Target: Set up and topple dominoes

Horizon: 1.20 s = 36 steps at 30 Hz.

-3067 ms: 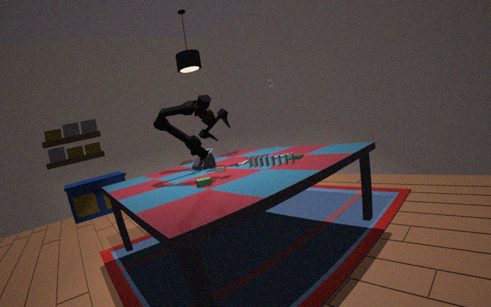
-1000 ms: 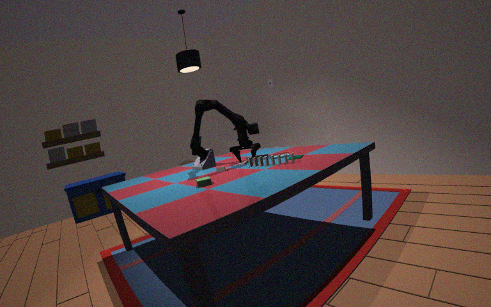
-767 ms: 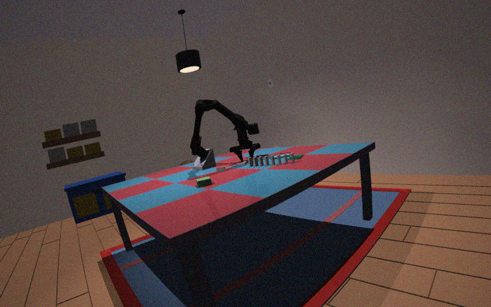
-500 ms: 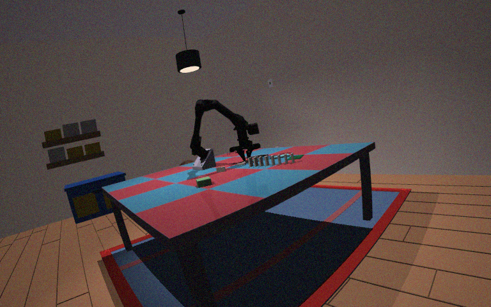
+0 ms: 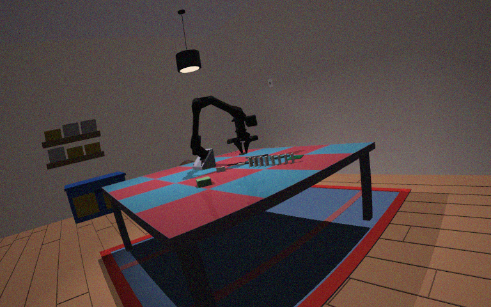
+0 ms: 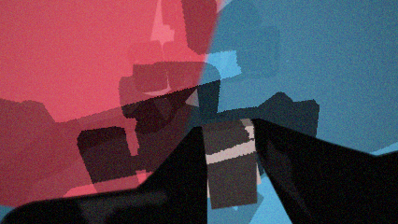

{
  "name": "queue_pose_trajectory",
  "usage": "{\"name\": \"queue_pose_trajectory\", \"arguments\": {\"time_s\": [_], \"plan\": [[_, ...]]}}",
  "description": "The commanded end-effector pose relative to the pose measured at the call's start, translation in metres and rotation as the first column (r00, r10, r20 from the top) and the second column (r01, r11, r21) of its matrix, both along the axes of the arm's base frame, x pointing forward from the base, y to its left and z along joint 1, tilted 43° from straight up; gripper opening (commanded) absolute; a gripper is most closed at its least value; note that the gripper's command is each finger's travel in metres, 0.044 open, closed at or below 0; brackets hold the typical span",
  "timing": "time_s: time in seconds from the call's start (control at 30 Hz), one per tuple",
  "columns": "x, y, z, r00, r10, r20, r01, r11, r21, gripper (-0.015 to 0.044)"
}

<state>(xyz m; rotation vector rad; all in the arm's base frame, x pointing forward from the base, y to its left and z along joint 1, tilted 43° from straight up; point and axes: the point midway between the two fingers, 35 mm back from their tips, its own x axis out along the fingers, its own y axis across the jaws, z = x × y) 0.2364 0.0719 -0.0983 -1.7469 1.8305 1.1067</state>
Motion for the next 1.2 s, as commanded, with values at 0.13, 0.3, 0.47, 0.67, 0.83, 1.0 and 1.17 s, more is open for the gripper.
{"name": "queue_pose_trajectory", "arguments": {"time_s": [0.13, 0.3, 0.47, 0.67, 0.83, 1.0, 1.17], "plan": [[0.014, 0.066, 0.073, 1.0, -0.002, 0.018, 0.001, 1.0, 0.018, 0.0107], [0.016, 0.073, 0.079, 1.0, -0.011, 0.025, 0.01, 1.0, 0.017, 0.0107], [0.028, 0.108, 0.053, 0.943, -0.242, 0.23, 0.247, 0.969, 0.007, 0.0107], [0.037, 0.146, 0.015, 0.753, -0.468, 0.463, 0.505, 0.862, 0.048, 0.0107], [0.037, 0.147, 0.013, 0.746, -0.473, 0.469, 0.512, 0.857, 0.05, 0.0107], [0.037, 0.147, 0.011, 0.744, -0.48, 0.465, 0.515, 0.855, 0.059, 0.0107], [0.038, 0.145, -0.005, 0.729, -0.526, 0.438, 0.53, 0.839, 0.126, 0.0107]]}}
